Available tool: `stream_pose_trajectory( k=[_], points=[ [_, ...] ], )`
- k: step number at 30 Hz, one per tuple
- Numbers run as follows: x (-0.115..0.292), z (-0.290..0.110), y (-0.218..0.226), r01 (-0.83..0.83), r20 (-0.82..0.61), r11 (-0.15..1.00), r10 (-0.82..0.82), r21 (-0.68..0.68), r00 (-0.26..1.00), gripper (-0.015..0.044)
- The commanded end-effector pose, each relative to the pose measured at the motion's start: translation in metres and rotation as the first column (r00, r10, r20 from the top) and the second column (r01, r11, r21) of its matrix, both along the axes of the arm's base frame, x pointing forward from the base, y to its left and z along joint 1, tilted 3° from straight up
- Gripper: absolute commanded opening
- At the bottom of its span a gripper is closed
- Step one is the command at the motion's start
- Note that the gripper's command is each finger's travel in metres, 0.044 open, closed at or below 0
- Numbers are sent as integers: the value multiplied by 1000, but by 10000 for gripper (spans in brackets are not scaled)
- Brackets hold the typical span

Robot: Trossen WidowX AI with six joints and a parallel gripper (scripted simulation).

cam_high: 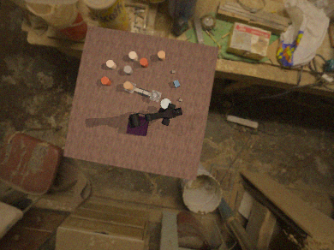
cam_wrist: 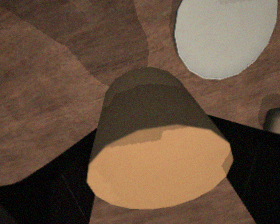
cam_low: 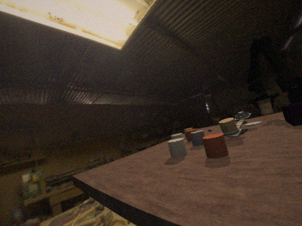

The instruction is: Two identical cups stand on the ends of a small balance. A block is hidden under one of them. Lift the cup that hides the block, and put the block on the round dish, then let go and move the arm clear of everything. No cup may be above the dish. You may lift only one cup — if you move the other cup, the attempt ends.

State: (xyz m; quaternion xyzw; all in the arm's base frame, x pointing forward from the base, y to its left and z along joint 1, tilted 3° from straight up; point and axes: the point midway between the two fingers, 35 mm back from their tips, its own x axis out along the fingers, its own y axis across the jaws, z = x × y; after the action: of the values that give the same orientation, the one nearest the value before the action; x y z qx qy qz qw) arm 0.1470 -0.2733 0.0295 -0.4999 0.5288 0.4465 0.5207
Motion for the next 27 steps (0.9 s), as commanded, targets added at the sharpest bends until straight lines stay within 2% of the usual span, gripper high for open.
stream_pose_trajectory(
  k=[1, 19, 27],
  points=[
    [-1, -20, 1, -4, 2, 1000, 4, 6, 1000, 0],
    [0, -43, 0, -4, 2, 1000, 4, 7, 1000, 0],
    [-1, -38, 0, 0, -4, 1000, 0, 7, 1000, 210]
  ],
)
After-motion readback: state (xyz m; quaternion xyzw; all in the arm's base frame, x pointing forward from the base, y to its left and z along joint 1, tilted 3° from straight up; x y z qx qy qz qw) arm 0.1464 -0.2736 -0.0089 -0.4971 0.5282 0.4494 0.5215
